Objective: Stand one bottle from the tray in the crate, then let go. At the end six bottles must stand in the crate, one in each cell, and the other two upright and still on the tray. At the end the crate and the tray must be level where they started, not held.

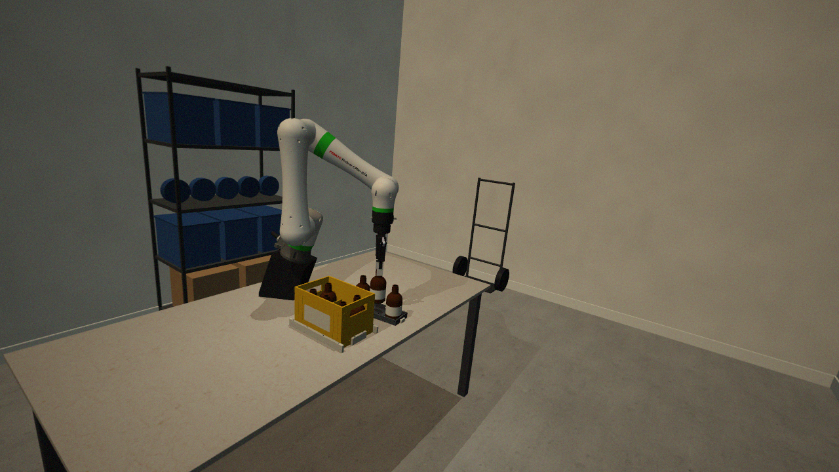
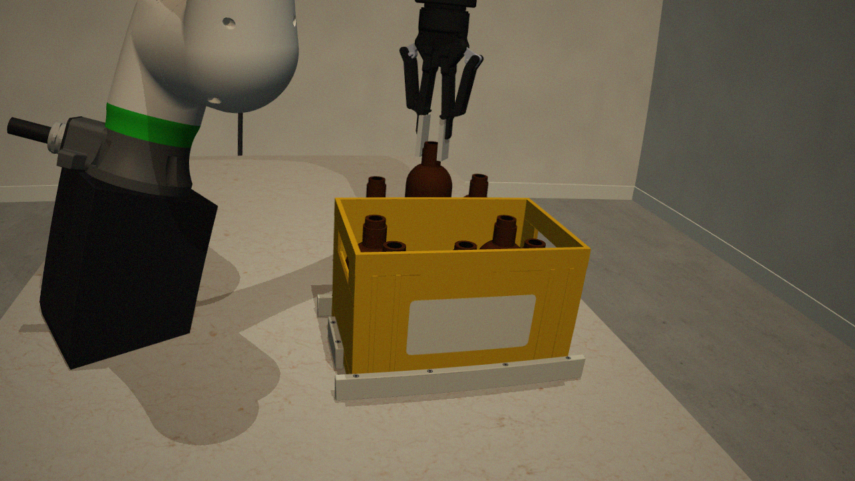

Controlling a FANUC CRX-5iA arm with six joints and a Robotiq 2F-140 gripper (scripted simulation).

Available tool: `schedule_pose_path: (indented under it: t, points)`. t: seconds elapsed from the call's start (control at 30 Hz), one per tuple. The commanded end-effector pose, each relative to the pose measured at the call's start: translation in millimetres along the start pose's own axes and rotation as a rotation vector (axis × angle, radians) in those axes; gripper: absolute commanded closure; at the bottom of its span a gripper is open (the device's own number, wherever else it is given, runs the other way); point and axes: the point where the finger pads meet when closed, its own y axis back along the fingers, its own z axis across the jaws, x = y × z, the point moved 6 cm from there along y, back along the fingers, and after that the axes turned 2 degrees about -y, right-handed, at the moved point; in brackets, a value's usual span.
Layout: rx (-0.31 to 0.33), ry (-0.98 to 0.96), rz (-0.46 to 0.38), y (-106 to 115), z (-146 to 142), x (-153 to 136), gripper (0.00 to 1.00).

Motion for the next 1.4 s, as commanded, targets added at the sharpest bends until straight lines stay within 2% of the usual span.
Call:
schedule_pose_path:
  t: [0.0,0.7,1.37]
  points:
    - [0.000,0.000,0.000,3,0,0,1.00]
    - [0.000,0.000,0.000,22,0,0,1.00]
    - [0.000,0.000,0.000,24,0,0,1.00]
